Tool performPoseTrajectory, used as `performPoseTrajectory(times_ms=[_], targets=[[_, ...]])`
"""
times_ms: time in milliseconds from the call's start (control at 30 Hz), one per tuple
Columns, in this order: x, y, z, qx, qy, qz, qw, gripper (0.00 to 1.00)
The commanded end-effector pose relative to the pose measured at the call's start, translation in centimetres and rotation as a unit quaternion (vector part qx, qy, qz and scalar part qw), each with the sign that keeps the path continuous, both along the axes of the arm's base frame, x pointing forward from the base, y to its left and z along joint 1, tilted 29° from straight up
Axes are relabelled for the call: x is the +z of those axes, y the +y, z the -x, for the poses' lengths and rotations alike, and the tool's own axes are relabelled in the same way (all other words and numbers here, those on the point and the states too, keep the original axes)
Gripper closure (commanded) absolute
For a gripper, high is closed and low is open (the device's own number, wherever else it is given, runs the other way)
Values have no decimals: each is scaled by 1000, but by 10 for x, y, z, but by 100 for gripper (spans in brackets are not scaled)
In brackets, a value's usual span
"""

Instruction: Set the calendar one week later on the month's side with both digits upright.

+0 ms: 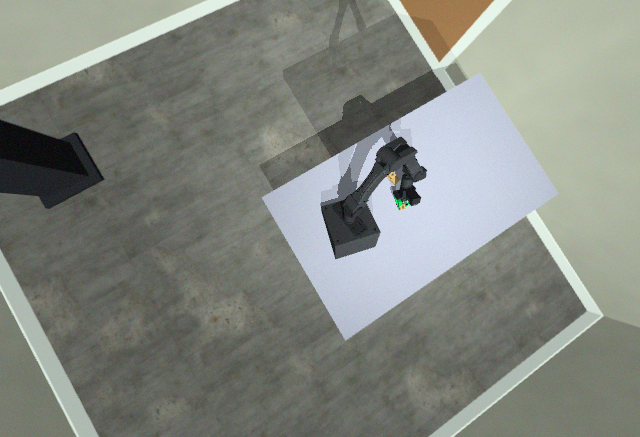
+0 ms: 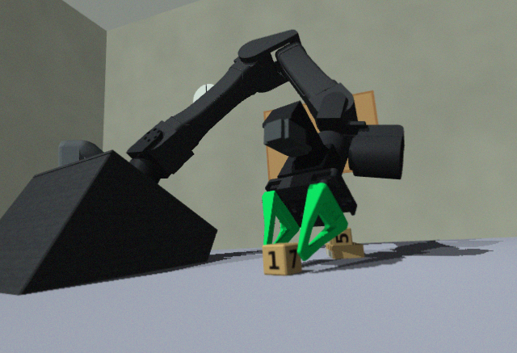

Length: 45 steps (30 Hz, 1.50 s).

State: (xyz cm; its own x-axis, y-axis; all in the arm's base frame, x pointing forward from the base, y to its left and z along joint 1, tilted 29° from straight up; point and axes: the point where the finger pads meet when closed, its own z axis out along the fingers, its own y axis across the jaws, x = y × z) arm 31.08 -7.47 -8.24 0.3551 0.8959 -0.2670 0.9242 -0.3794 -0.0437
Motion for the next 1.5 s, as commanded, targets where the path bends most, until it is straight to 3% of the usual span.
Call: performPoseTrajectory(times_ms=[0,1167,1467], targets=[[-6,-3,5,-4,7,5,1000,74],[-6,-3,5,-4,8,5,1000,74],[20,-14,6,-4,0,5,1000,74]])
